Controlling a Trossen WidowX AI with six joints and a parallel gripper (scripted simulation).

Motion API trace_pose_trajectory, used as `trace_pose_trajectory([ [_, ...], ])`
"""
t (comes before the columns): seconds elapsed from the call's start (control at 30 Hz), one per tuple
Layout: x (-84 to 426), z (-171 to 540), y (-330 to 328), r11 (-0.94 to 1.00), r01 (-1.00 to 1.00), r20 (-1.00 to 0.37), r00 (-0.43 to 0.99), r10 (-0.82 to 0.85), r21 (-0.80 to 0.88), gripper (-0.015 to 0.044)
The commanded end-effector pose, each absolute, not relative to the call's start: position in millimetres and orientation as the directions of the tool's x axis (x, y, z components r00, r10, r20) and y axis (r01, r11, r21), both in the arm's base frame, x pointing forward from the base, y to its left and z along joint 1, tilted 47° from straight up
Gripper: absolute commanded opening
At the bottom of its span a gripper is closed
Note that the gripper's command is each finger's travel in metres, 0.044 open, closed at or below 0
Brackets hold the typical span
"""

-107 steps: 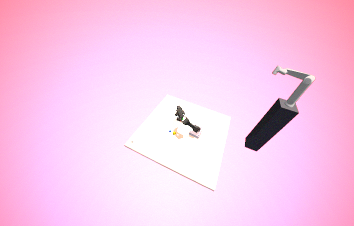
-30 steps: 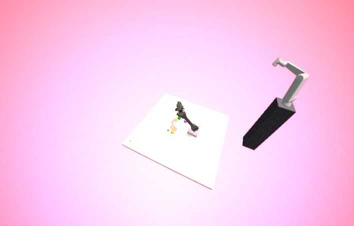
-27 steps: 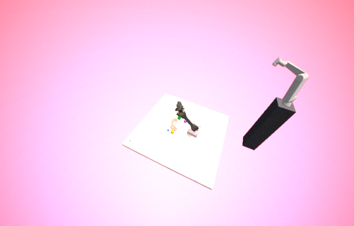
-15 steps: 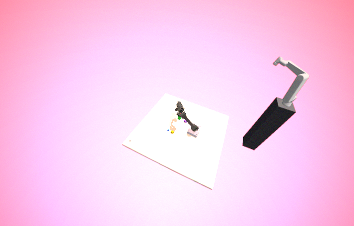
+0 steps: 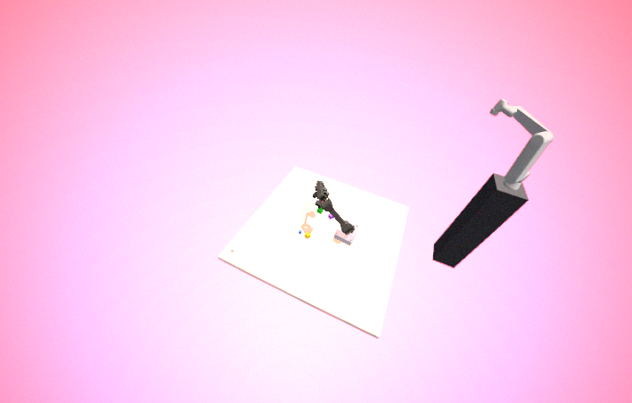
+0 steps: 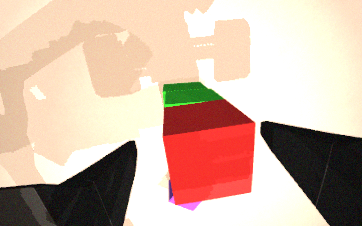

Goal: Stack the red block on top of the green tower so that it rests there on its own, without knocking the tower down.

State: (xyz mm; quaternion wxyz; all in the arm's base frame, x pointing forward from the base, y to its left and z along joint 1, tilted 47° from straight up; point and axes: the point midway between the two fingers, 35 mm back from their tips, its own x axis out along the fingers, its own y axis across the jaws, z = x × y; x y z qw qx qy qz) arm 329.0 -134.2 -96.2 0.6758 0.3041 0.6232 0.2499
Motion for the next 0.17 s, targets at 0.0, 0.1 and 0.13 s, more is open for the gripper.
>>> trace_pose_trajectory([
  [0.0, 329.1, -96.5, -134.1, 0.69, 0.04, -0.691, 0.099, 0.717, 0.722, 0.044],
  [0.1, 329.1, -96.5, -134.1, 0.69, 0.04, -0.691, 0.099, 0.717, 0.722, 0.044],
  [0.13, 329.1, -96.5, -134.1, 0.69, 0.04, -0.691, 0.099, 0.717, 0.722, 0.044],
])
